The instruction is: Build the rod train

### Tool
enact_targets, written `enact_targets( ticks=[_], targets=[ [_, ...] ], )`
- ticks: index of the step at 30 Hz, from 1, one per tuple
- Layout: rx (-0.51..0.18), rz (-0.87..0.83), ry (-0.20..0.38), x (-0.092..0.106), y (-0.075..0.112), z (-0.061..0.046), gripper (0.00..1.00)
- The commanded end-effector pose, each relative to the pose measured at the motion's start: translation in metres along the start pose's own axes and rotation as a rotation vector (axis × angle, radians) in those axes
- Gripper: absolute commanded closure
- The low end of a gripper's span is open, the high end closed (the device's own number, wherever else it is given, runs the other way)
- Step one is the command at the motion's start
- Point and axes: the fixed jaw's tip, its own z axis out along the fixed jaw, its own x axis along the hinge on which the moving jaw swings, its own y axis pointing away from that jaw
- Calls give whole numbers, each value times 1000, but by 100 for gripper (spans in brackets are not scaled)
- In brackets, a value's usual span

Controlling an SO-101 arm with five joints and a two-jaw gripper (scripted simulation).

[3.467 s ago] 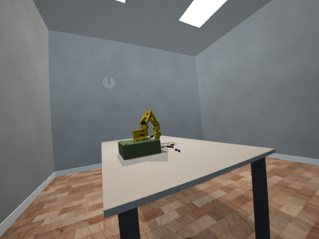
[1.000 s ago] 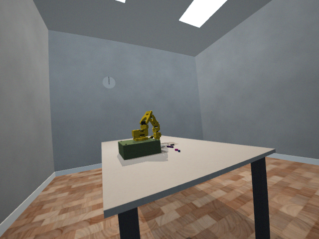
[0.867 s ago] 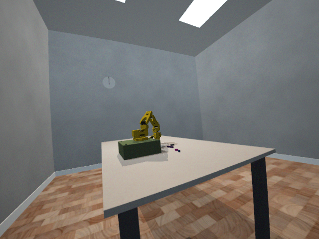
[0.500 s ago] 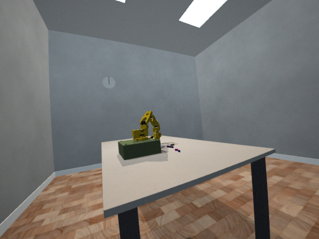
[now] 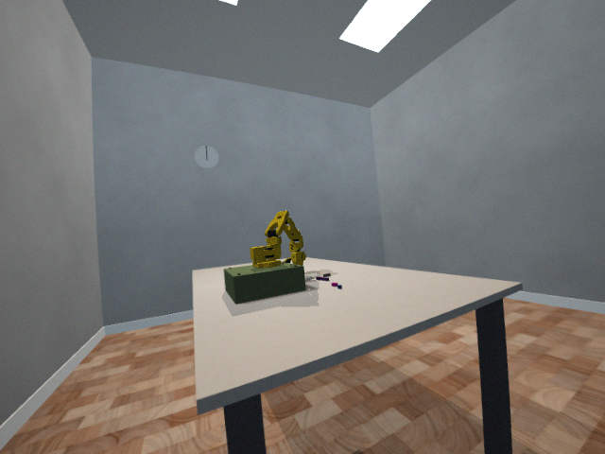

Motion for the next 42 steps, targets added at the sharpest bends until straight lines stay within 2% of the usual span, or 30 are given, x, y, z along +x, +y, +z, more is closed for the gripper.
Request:
enact_targets(
  ticks=[1, 42],
  targets=[
    [7, -2, -3, 1, -2, 2, 97],
    [7, -2, -3, 1, -2, 2, 83]
  ],
)
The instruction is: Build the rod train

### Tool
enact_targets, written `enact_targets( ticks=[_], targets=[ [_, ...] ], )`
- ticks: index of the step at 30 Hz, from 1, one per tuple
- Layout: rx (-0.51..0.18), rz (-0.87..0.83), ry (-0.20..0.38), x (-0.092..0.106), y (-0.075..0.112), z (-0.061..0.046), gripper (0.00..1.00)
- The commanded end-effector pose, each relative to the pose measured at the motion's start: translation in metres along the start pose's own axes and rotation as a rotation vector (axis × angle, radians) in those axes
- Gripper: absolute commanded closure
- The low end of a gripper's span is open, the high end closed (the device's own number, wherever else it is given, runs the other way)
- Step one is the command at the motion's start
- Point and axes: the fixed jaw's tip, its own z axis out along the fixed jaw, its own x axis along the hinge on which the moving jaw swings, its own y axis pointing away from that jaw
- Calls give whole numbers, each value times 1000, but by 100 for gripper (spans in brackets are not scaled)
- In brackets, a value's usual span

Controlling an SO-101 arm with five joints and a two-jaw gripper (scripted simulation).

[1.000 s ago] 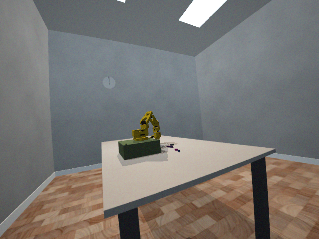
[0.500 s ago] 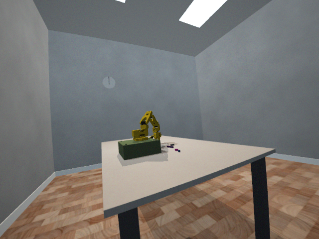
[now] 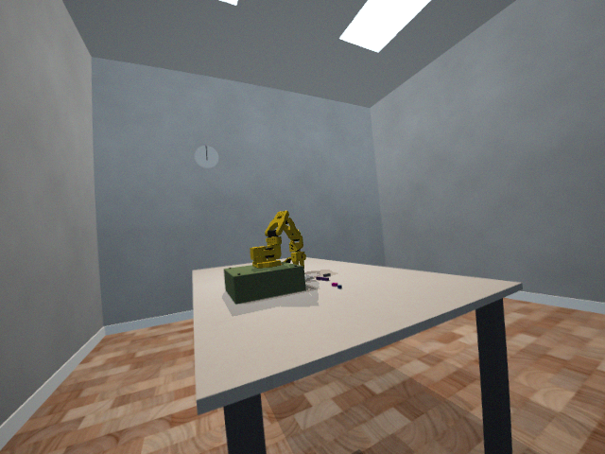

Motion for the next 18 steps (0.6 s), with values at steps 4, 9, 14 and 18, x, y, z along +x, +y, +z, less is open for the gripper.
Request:
enact_targets(
  ticks=[4, 9, 14, 18],
  targets=[
    [7, -2, -3, 1, -2, 2, 83],
    [7, -2, -3, 1, 0, 1, 83],
    [7, -2, -3, 1, 5, -1, 83],
    [7, -2, -3, 1, 6, -1, 83]
  ],
)
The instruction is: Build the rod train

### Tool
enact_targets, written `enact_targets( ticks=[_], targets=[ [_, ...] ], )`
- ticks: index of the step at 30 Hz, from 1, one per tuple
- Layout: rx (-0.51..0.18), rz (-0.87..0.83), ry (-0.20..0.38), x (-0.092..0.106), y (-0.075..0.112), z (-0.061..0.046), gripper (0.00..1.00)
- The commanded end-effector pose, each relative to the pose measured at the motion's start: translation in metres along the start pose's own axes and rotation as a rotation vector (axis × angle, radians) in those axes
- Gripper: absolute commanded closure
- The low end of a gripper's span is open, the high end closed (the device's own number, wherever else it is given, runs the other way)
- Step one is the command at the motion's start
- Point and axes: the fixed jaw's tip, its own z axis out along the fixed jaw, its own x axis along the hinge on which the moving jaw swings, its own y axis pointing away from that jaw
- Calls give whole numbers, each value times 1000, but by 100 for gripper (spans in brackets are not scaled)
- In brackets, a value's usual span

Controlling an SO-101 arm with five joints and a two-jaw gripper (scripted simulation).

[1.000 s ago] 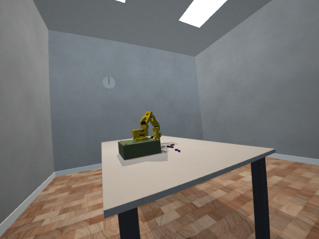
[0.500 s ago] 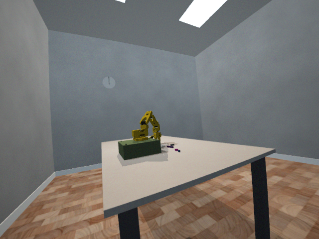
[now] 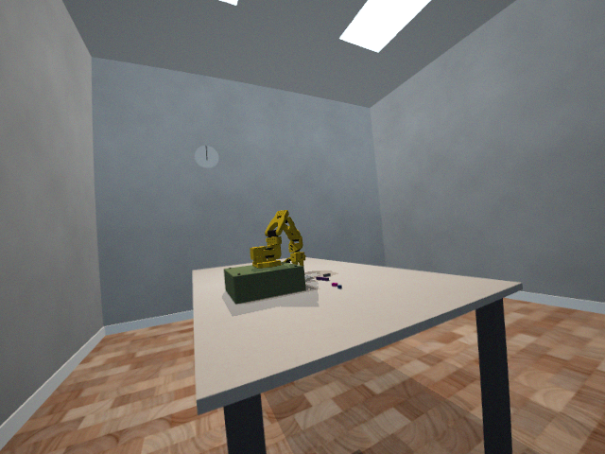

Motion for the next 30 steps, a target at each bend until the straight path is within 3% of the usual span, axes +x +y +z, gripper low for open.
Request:
enact_targets(
  ticks=[1, 22, 30],
  targets=[
    [12, -2, -4, 0, 0, -3, 83],
    [12, -2, -4, 0, 0, -3, 83],
    [12, -2, -4, 0, 0, -8, 83]
  ],
)
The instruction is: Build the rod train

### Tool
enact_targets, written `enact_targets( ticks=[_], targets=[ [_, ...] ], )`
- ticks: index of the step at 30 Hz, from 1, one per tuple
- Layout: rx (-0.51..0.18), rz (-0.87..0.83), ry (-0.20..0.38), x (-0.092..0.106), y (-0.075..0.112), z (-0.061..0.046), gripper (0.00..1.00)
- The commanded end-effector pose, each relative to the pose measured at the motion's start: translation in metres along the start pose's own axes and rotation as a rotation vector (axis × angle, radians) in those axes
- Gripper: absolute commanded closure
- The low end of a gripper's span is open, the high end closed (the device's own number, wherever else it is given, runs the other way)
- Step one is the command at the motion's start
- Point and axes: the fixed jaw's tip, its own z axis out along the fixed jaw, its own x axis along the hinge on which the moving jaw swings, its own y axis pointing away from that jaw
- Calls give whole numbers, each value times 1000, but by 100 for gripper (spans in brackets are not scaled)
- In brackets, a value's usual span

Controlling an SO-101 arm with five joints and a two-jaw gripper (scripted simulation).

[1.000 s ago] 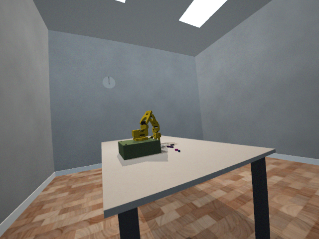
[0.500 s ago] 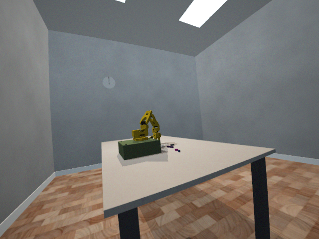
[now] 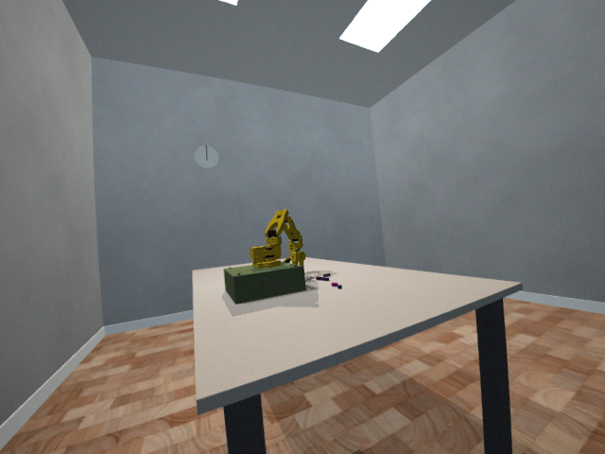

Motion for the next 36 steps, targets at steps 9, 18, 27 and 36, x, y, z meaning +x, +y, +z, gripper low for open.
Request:
enact_targets(
  ticks=[9, 18, 27, 36],
  targets=[
    [6, -2, -3, 0, 0, -15, 83],
    [6, -2, -3, 0, 0, -21, 83],
    [6, -2, -3, 0, 0, -21, 83],
    [6, -2, -3, 0, -1, -32, 83]
  ],
)
